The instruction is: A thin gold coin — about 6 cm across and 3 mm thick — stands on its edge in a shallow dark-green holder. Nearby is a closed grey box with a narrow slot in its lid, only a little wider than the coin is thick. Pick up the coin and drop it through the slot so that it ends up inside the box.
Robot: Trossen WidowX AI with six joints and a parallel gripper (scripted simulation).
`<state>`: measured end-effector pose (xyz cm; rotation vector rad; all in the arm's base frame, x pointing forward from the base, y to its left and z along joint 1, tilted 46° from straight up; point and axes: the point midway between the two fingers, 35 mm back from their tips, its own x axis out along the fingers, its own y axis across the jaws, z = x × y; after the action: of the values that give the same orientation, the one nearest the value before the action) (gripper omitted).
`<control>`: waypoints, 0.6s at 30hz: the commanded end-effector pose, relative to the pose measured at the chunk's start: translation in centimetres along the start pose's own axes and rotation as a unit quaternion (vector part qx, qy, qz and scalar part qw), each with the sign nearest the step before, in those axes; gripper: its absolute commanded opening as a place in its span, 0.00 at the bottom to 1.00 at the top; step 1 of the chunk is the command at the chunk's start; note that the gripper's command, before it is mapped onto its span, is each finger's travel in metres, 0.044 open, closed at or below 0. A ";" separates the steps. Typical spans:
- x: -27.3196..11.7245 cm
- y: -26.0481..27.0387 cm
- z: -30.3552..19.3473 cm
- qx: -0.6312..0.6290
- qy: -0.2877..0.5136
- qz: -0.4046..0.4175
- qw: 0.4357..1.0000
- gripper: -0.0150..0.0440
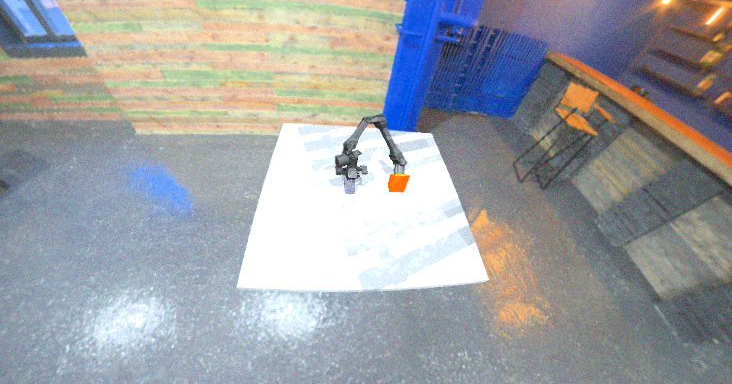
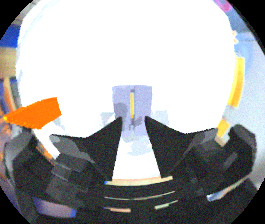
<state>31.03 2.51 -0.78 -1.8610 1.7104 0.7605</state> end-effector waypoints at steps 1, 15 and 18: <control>-0.4 0.0 0.0 0.000 0.000 0.000 1.000 0.62; -6.1 0.3 -0.2 -0.002 0.003 0.000 1.000 1.00; -6.1 0.3 -0.2 -0.002 0.003 0.000 1.000 1.00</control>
<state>30.59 6.73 3.54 -1.8801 1.7028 0.7562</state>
